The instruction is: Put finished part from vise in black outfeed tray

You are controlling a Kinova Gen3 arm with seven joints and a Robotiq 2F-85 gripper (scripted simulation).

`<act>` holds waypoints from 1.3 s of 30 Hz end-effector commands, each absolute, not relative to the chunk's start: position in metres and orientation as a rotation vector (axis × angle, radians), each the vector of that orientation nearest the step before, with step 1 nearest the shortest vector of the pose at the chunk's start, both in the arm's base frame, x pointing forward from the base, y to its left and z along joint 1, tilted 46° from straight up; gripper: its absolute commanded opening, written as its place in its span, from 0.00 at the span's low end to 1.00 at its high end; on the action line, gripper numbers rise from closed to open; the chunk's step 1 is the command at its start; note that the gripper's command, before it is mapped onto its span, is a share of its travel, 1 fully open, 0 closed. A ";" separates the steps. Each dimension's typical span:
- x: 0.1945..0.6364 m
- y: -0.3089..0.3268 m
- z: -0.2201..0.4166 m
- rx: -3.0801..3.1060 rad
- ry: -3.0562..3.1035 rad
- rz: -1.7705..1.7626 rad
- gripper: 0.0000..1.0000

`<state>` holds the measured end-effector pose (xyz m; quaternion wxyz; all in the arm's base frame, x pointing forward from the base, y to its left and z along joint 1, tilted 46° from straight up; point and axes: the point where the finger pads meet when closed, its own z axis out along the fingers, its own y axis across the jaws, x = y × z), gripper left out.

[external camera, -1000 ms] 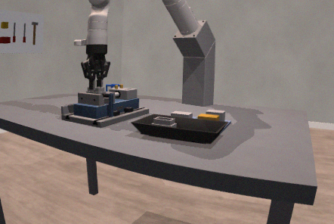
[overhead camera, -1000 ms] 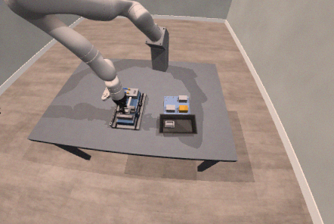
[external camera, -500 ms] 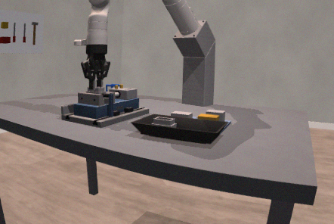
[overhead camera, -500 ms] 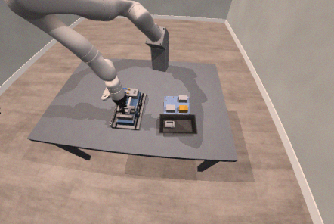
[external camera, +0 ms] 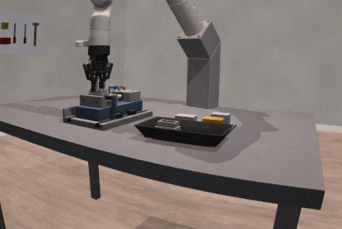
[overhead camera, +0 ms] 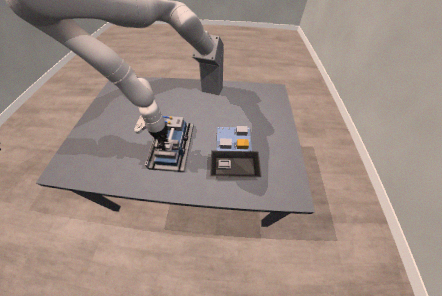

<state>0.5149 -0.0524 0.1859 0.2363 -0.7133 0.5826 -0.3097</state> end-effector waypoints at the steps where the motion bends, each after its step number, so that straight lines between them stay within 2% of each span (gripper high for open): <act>1: 0.515 -0.053 0.186 -1.955 1.598 -0.850 0.00; 39: 0.504 -0.052 0.196 -1.955 1.598 -0.850 0.00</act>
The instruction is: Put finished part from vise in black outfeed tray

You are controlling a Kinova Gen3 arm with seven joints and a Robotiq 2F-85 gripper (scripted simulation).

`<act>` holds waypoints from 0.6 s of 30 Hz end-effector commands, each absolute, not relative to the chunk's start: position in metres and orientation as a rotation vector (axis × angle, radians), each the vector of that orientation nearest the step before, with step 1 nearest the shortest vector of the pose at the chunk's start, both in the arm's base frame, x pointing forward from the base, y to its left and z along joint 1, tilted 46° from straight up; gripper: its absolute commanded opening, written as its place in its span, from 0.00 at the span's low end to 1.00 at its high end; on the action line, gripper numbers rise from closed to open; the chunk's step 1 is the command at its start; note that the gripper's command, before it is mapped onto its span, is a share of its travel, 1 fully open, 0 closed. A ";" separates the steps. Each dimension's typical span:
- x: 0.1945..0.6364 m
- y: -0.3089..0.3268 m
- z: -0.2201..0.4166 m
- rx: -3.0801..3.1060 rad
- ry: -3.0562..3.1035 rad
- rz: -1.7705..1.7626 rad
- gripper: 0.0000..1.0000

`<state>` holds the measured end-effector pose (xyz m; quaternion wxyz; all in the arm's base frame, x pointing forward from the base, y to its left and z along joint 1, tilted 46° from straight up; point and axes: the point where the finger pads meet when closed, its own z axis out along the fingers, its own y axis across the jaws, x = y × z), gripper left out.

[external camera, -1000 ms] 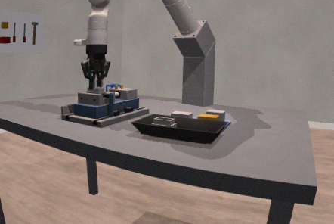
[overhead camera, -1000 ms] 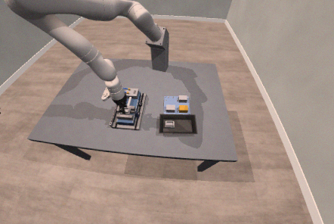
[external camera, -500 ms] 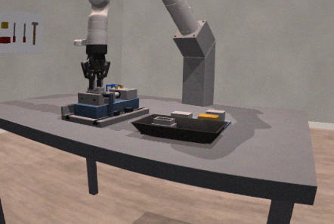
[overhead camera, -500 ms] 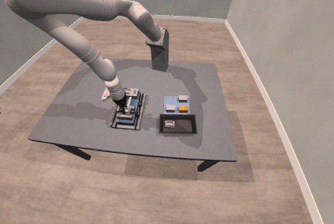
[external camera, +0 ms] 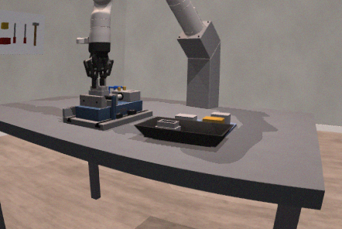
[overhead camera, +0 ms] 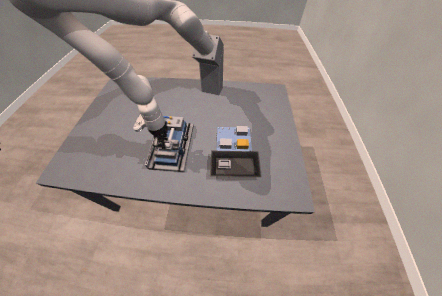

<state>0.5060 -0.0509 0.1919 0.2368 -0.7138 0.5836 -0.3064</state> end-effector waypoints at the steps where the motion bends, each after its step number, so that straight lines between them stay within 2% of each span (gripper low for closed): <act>1: 0.503 -0.052 0.198 -1.955 1.598 -0.850 0.00; 18: 0.485 -0.052 0.215 -1.955 1.598 -0.850 0.00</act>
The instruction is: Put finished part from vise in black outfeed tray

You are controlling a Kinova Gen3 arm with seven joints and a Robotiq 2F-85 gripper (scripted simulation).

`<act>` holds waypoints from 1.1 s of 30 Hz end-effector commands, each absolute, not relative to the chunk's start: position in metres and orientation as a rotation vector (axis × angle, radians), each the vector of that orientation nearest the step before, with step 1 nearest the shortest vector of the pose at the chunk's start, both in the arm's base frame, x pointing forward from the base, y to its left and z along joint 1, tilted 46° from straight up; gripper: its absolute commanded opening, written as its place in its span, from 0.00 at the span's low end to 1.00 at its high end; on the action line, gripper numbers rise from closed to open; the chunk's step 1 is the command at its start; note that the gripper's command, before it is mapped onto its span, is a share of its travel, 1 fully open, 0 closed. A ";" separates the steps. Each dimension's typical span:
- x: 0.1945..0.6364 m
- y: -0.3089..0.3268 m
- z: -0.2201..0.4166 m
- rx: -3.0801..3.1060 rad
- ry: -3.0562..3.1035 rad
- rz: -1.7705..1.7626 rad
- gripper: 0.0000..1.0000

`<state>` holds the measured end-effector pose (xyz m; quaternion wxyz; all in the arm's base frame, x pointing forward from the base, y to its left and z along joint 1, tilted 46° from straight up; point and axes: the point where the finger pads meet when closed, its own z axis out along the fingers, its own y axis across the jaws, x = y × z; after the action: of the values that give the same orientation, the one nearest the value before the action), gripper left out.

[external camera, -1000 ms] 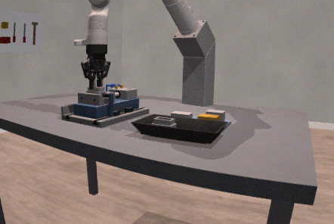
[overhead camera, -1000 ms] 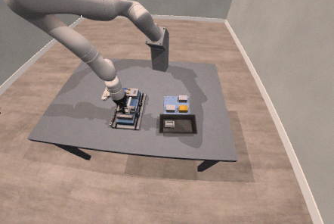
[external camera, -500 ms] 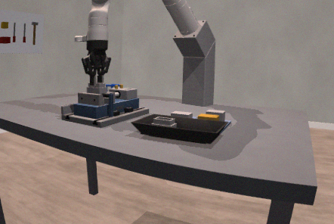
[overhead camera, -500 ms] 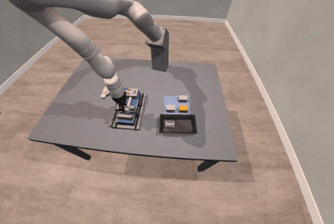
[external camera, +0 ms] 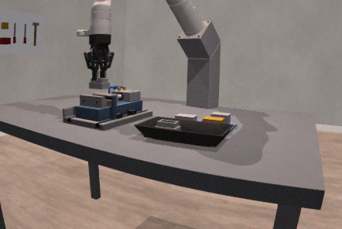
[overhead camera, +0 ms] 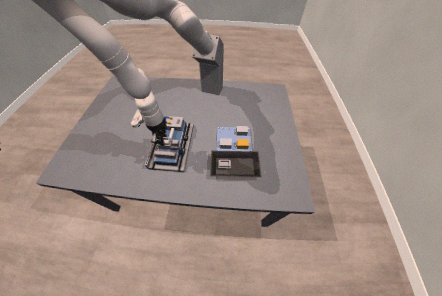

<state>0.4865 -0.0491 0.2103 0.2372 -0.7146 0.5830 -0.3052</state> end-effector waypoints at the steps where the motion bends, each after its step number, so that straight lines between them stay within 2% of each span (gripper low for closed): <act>1: 0.485 -0.052 0.216 -1.955 1.598 -0.850 0.00; 33: 0.482 -0.043 0.217 -1.955 1.596 -0.849 0.00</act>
<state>0.4823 -0.0468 0.2169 0.2364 -0.7117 0.5844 -0.3101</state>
